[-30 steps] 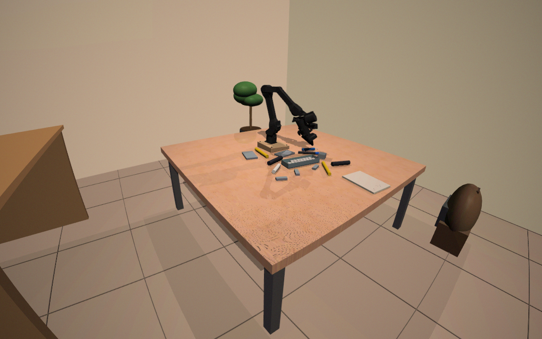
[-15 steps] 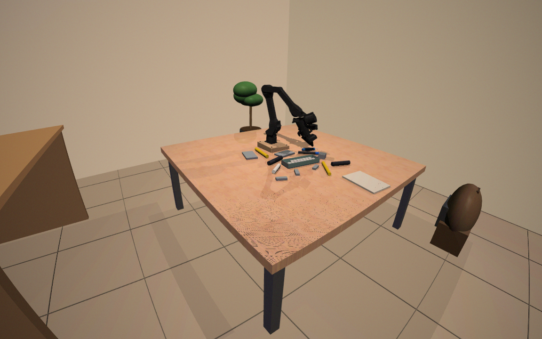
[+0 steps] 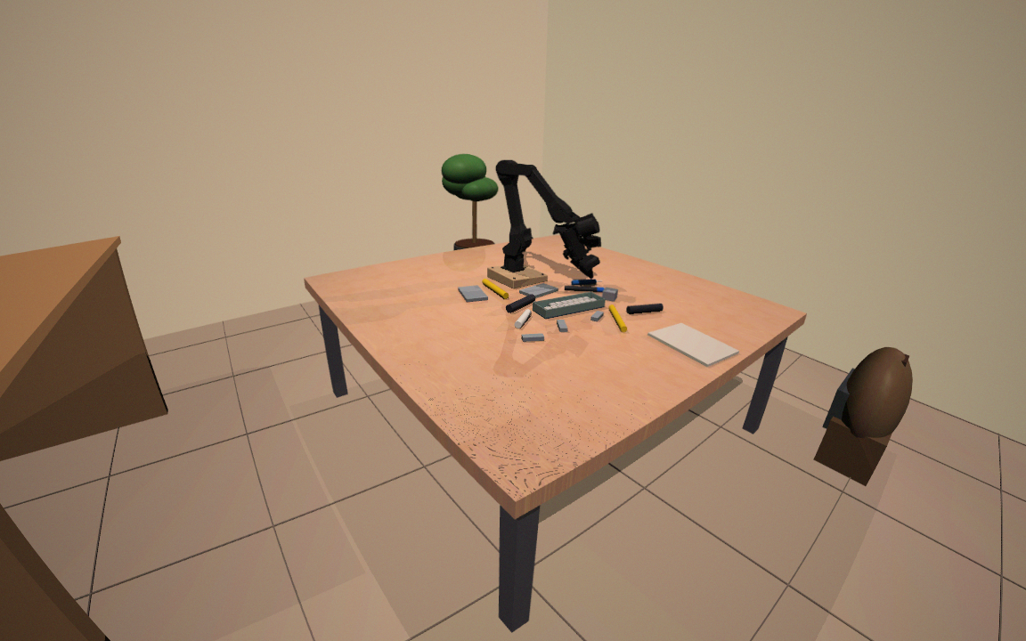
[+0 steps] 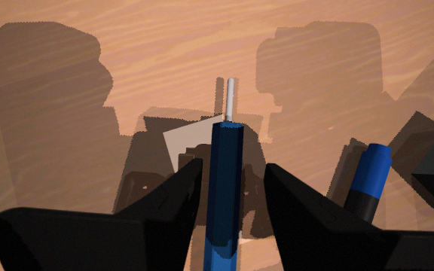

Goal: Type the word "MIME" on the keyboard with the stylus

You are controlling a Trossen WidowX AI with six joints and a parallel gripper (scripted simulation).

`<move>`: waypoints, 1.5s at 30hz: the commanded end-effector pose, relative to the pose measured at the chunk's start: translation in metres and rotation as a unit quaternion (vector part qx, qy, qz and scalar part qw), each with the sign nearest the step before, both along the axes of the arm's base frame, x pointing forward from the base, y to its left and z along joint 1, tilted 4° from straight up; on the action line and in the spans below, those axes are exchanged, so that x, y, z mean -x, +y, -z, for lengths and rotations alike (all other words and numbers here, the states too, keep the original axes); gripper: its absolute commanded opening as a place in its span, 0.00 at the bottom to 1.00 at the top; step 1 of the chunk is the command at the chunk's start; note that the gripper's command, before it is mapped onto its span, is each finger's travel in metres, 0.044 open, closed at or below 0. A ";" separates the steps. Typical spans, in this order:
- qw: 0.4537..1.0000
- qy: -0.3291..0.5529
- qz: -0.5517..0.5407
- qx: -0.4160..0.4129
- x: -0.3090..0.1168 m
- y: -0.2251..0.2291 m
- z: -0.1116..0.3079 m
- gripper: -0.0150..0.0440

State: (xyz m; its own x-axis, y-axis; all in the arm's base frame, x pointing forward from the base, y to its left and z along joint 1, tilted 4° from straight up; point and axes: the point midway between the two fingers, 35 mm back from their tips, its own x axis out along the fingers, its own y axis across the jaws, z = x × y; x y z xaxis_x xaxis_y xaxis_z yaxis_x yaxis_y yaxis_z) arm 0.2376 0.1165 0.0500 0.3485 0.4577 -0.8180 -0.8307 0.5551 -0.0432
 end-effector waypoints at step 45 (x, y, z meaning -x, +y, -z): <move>1.000 0.005 -0.002 0.001 0.001 0.001 0.021 0.51</move>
